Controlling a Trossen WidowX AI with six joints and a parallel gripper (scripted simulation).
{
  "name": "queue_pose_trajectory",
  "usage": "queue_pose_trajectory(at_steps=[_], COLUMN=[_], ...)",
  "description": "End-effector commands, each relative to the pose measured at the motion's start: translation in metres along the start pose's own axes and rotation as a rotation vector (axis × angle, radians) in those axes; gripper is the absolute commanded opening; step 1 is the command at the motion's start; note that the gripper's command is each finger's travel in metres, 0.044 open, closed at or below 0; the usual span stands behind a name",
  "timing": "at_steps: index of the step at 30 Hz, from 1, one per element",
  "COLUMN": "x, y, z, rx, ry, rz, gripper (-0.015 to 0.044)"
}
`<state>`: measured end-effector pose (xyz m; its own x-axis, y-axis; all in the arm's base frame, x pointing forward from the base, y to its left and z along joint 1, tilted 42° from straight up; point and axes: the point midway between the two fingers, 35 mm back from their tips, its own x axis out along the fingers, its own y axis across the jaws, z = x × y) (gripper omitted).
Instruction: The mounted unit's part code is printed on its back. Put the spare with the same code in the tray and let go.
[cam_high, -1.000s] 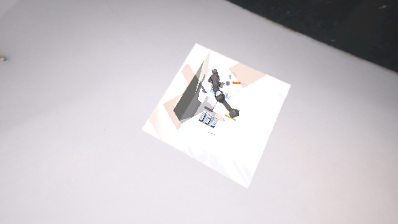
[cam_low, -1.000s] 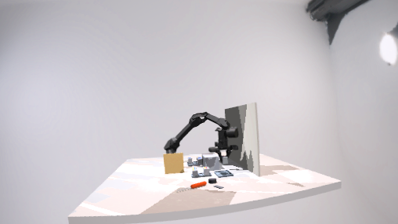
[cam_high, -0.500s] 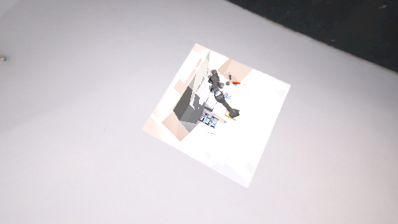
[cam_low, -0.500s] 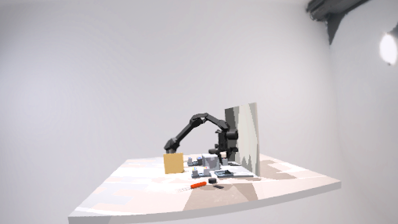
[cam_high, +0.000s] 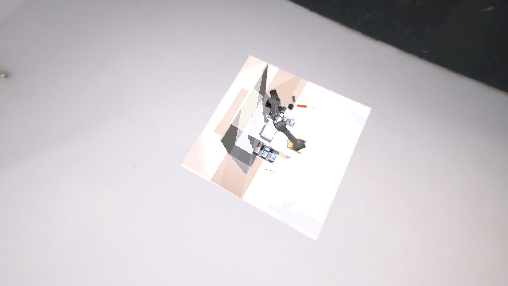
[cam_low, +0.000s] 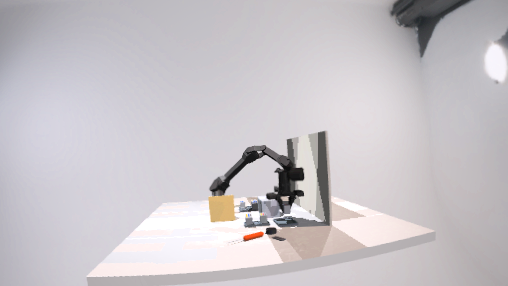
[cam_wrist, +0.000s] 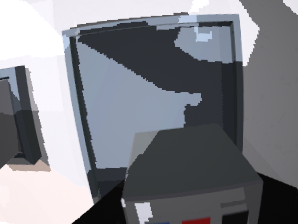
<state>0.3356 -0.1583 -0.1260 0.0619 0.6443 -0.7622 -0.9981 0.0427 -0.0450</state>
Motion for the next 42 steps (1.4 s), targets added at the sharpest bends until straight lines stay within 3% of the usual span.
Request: queue_pose_trajectory(at_steps=[1, 42], x=[0.005, 0.038], y=[0.001, 0.006], z=[0.001, 0.007], rx=[0.006, 0.005], ry=[-0.007, -0.011], rz=[-0.001, -0.001], gripper=[0.0, 0.0])
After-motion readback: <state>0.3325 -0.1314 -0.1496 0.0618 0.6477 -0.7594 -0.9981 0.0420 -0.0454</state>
